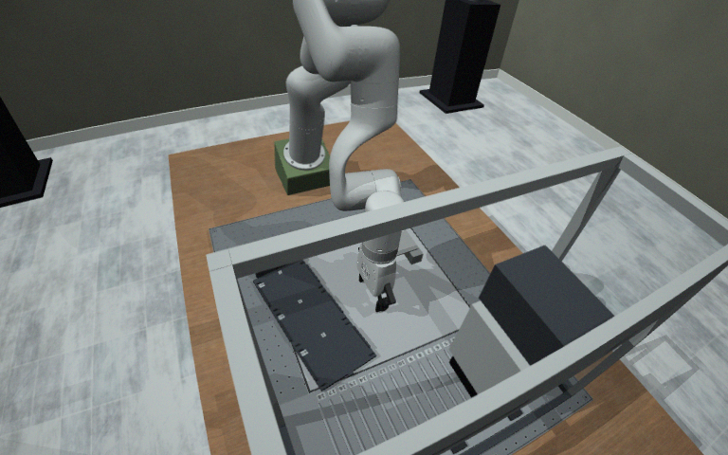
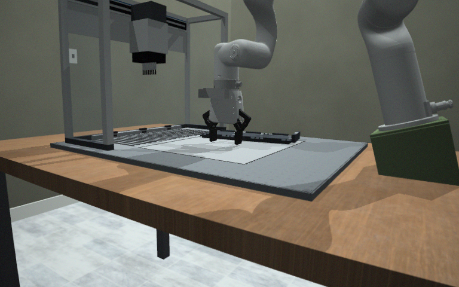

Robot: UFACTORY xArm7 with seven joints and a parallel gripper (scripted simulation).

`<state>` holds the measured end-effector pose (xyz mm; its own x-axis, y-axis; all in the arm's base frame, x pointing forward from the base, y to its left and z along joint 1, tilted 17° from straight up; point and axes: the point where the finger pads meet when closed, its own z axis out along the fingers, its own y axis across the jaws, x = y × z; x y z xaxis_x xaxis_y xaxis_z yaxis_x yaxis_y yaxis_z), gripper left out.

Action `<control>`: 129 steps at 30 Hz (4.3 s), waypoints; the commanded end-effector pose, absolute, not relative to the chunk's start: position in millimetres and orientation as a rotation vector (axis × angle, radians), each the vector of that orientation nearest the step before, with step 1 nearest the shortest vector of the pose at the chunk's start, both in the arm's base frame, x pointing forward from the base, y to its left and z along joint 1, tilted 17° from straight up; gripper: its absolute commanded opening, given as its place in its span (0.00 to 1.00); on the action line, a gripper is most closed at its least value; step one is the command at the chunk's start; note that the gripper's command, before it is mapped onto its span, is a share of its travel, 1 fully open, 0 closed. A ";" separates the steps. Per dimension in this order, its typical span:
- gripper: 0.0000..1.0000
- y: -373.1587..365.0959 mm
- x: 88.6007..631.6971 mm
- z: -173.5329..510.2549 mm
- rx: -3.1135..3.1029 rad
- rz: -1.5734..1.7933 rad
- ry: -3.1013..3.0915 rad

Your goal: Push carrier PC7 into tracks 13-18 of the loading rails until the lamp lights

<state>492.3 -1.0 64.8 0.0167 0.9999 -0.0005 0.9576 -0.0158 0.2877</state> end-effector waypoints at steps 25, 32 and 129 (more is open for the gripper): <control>1.00 -13.8 493.3 66.3 2.079 0.304 2.044; 1.00 -16.8 493.2 66.3 2.079 0.304 2.044; 1.00 -59.4 492.5 66.4 2.079 0.304 2.044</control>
